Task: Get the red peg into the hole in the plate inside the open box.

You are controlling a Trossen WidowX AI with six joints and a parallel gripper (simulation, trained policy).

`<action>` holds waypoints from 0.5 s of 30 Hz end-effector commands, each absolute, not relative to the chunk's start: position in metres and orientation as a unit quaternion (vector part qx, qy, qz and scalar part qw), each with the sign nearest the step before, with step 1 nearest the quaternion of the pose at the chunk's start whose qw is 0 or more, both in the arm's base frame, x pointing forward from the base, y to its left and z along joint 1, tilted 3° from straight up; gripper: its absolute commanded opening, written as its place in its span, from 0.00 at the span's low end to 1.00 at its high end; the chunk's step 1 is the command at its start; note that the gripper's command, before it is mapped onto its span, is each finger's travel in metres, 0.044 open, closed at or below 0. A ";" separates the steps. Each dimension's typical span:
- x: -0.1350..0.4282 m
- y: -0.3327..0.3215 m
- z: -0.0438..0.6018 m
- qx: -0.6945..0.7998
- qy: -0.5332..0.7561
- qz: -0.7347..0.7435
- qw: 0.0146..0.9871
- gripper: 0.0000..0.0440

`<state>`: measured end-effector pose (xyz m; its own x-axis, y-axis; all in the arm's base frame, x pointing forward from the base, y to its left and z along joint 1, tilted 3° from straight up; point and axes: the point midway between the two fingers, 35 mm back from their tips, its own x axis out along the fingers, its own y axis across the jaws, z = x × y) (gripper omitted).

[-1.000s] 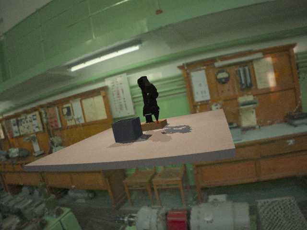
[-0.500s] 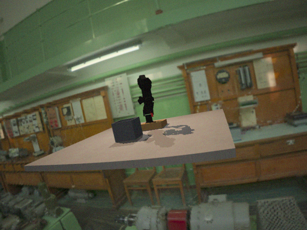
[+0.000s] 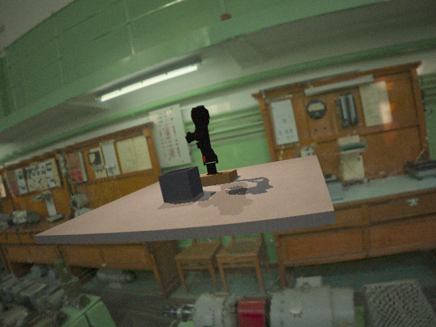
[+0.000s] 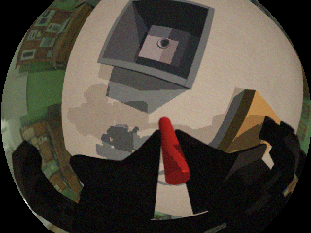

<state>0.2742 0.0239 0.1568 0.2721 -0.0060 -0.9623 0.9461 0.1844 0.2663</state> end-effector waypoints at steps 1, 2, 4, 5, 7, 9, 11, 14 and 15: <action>0.276 0.013 0.158 0.504 0.459 -0.396 0.615 0.00; 0.276 0.010 0.158 0.503 0.459 -0.398 0.615 0.00; 0.277 0.004 0.158 0.501 0.457 -0.403 0.614 0.00; 0.277 0.001 0.158 0.500 0.457 -0.406 0.613 0.00; 0.278 -0.005 0.158 0.499 0.456 -0.410 0.612 0.00; 0.280 -0.011 0.157 0.497 0.456 -0.414 0.611 0.00; 0.281 -0.016 0.157 0.496 0.456 -0.417 0.609 0.00; 0.283 -0.024 0.156 0.495 0.457 -0.422 0.607 0.00; 0.284 -0.026 0.156 0.494 0.457 -0.423 0.606 0.00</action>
